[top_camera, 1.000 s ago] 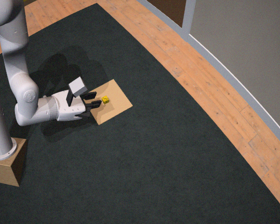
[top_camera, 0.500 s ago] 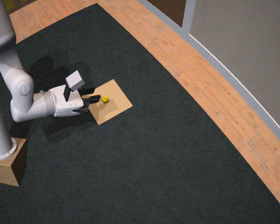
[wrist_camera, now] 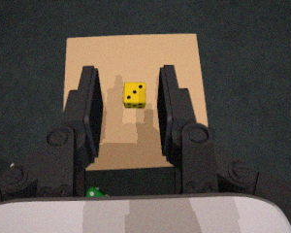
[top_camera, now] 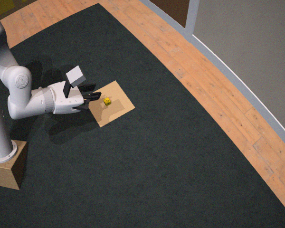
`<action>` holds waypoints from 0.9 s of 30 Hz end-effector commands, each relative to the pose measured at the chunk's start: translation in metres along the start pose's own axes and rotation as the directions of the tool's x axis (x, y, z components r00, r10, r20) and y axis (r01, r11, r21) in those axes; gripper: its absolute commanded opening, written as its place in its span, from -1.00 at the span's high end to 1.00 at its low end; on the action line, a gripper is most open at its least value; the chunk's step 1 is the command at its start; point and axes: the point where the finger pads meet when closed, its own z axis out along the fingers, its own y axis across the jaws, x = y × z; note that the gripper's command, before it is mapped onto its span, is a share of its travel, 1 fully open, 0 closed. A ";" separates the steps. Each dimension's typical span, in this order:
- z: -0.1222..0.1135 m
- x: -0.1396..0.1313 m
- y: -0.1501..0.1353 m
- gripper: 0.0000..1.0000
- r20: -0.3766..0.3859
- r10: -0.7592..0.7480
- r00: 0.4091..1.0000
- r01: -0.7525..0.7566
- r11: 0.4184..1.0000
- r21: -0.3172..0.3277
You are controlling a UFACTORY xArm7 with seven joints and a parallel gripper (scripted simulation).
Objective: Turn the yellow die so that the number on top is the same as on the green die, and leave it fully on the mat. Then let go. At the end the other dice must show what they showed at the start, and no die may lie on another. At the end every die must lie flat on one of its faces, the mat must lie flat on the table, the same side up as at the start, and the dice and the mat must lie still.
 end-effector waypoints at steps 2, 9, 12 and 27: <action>0.014 0.008 -0.019 0.28 0.082 0.032 0.996 -0.042 0.992 0.115; 0.024 0.012 -0.034 0.28 0.185 0.047 0.982 -0.085 0.975 0.204; 0.028 0.013 -0.041 0.28 0.248 0.048 0.968 -0.109 0.965 0.240; 0.035 0.016 -0.054 0.28 0.525 0.010 0.851 -0.187 0.939 0.287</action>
